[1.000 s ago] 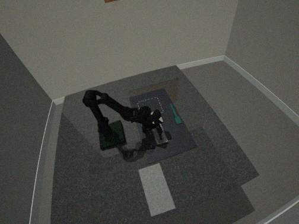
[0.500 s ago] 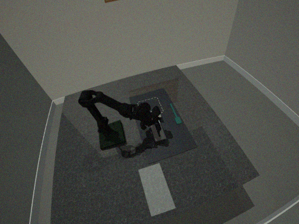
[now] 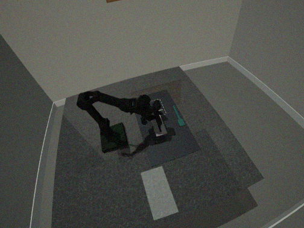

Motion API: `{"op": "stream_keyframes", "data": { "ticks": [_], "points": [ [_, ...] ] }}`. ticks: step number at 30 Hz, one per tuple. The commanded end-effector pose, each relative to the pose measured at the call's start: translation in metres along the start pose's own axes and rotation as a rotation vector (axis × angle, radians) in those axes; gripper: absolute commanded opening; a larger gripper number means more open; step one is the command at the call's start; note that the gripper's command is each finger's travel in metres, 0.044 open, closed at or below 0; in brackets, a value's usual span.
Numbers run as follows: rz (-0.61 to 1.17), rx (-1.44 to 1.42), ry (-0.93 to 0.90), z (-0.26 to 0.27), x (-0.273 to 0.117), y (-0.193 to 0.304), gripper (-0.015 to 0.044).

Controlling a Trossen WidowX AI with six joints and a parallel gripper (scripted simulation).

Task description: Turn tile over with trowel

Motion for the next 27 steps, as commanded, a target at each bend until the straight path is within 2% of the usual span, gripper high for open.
{"op": "stream_keyframes", "data": {
  "ticks": [1,10,18,27],
  "points": [
    [-0.009,-0.001,0.028,-0.009,-0.005,-0.016,0.0000],
    [-0.011,0.000,0.028,-0.001,-0.002,-0.047,0.0000],
    [-0.011,0.000,0.028,-0.001,-0.002,-0.047,0.0000],
    [-0.008,-0.002,0.026,-0.024,-0.015,-0.004,0.0000]
  ]
}}
Point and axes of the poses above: the point midway between the two fingers, 35 mm back from their tips, its own x axis out along the fingers, its own z axis across the jaws, y = z × x, the point moved 3 cm from there along -x, back along the fingers, and after that the axes turned 7 degrees about x, right-handed, at the moved point
